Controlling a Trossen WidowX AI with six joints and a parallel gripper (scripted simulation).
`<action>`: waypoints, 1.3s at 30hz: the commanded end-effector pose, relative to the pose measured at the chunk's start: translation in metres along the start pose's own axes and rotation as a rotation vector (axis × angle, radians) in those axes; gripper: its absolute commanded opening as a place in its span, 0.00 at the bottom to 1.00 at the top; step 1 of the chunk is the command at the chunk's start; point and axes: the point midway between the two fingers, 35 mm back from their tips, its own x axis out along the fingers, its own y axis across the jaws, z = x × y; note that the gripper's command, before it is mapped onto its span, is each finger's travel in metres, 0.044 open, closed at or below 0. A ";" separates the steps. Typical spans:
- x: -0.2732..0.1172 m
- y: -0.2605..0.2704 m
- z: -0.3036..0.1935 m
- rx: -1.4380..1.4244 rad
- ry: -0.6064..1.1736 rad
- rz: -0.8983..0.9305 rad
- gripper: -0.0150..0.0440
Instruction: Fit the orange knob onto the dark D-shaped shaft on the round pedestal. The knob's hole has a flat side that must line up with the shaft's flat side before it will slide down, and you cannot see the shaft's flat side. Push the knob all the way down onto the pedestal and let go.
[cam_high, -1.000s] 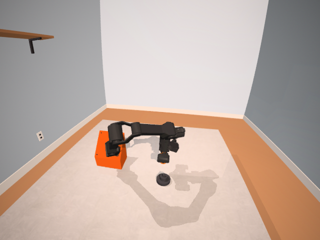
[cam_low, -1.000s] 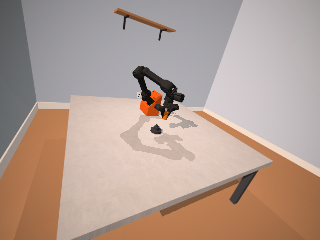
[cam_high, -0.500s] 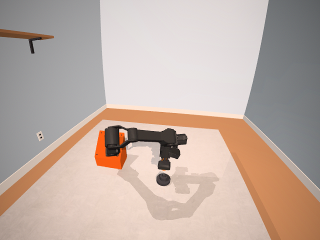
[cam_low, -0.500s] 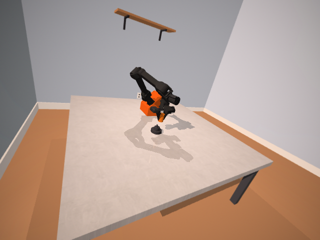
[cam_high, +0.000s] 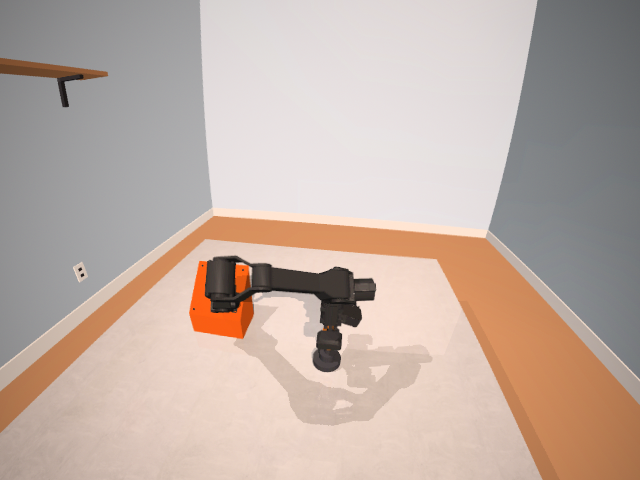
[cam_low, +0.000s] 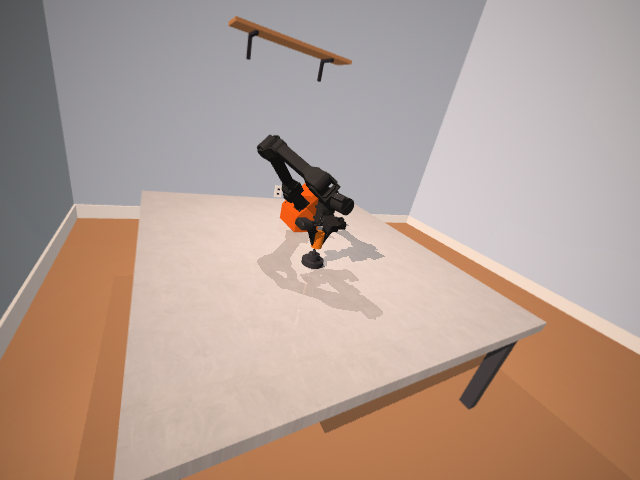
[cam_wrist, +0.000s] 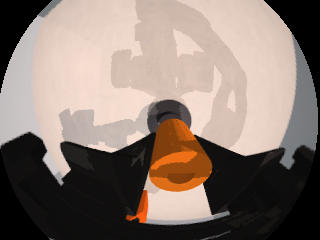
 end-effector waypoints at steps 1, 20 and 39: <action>0.011 0.000 -0.003 -0.013 0.006 -0.005 0.25; 0.013 0.001 -0.005 -0.002 0.006 -0.006 0.25; 0.008 0.001 -0.006 -0.127 0.006 -0.005 0.25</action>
